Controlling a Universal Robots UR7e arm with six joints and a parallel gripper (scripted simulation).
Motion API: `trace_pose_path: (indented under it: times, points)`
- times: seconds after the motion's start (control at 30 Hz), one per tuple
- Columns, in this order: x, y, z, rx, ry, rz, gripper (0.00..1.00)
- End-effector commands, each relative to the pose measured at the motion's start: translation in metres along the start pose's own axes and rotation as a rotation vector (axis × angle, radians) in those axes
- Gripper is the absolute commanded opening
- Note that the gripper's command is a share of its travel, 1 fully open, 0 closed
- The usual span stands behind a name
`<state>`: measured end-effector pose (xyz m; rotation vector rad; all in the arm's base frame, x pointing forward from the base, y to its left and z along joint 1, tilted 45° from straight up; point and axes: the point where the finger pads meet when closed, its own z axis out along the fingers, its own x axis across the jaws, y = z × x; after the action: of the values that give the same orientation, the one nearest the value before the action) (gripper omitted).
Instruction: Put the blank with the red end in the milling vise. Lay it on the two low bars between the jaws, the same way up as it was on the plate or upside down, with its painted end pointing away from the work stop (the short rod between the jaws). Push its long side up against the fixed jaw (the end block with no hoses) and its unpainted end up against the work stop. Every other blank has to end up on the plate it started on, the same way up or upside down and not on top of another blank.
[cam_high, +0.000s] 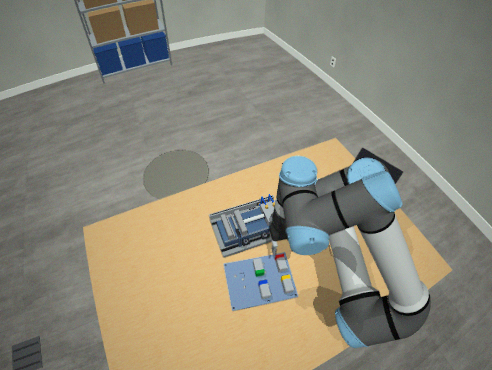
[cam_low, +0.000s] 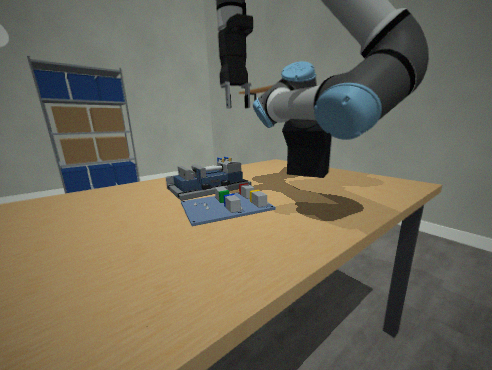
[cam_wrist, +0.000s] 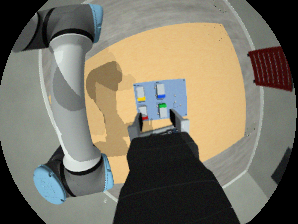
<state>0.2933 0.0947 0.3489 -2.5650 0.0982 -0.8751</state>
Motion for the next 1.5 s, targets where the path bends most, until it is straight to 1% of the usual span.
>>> trace_pose_path:
  times: [0.0, 0.13, 0.17, 0.3, 0.7, 0.87, 1.47]
  points:
    - [-0.001, -0.002, -0.001, 0.001, 0.010, 0.000, 1.00]
    - [-0.001, -0.002, -0.001, 0.001, 0.010, 0.000, 1.00]
    - [0.000, 0.000, -0.001, 0.003, 0.003, 0.002, 1.00]
    - [0.001, 0.006, -0.003, 0.001, 0.010, 0.000, 1.00]
    - [0.001, 0.006, -0.003, 0.001, 0.010, 0.000, 1.00]
    - [0.002, 0.011, -0.004, 0.001, 0.010, 0.000, 1.00]
    - [0.003, 0.013, -0.004, 0.001, 0.010, 0.000, 1.00]
